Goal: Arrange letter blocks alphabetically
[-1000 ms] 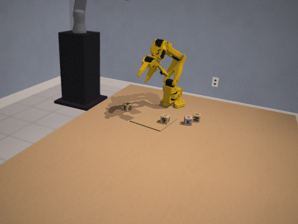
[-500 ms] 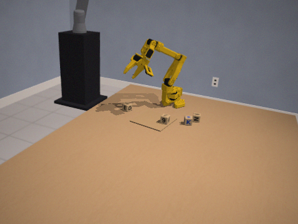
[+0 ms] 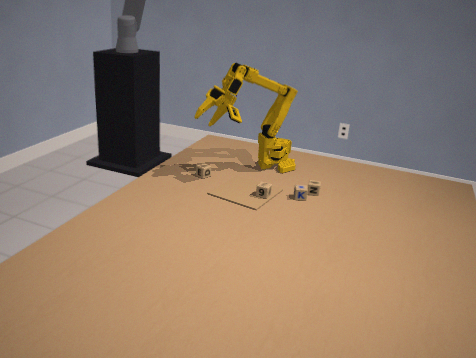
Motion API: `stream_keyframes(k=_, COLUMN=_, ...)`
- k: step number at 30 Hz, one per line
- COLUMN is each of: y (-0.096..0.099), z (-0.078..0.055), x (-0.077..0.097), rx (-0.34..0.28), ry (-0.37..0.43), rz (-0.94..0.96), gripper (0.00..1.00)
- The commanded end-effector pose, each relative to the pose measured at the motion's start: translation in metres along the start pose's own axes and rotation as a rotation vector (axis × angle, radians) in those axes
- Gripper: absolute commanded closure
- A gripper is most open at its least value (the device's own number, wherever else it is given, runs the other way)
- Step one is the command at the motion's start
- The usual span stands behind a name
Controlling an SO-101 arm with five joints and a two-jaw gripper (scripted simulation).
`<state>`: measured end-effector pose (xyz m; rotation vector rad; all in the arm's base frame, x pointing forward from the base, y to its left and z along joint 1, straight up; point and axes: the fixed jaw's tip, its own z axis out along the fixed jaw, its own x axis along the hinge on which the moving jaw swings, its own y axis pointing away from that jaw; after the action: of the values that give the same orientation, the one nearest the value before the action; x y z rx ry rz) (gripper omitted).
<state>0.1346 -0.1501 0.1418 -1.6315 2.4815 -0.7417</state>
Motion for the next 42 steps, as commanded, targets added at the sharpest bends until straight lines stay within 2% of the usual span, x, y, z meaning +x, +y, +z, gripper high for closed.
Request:
stream_keyframes(k=1, y=-0.005, z=0.0, x=0.003, rx=0.014, ry=0.007, rz=0.001, gripper=0.65)
stream_keyframes(k=8, y=0.009, z=0.03, x=-0.003, rx=-0.159, ry=-0.069, rz=0.001, gripper=0.65)
stream_keyframes(k=10, y=0.009, z=0.03, x=-0.003, rx=-0.159, ry=-0.069, rz=0.001, gripper=0.65)
stream_keyframes(k=16, y=0.025, z=0.054, x=-0.01, rx=-0.312, ry=-0.138, rz=0.001, gripper=0.65)
stream_keyframes(k=20, y=0.032, z=0.062, x=-0.013, rx=-0.371, ry=-0.164, rz=0.001, gripper=0.65)
stream_keyframes(k=24, y=0.034, z=0.065, x=-0.014, rx=-0.387, ry=-0.171, rz=0.001, gripper=0.65)
stream_keyframes(k=42, y=0.034, z=0.065, x=-0.014, rx=-0.387, ry=-0.171, rz=0.001, gripper=0.65)
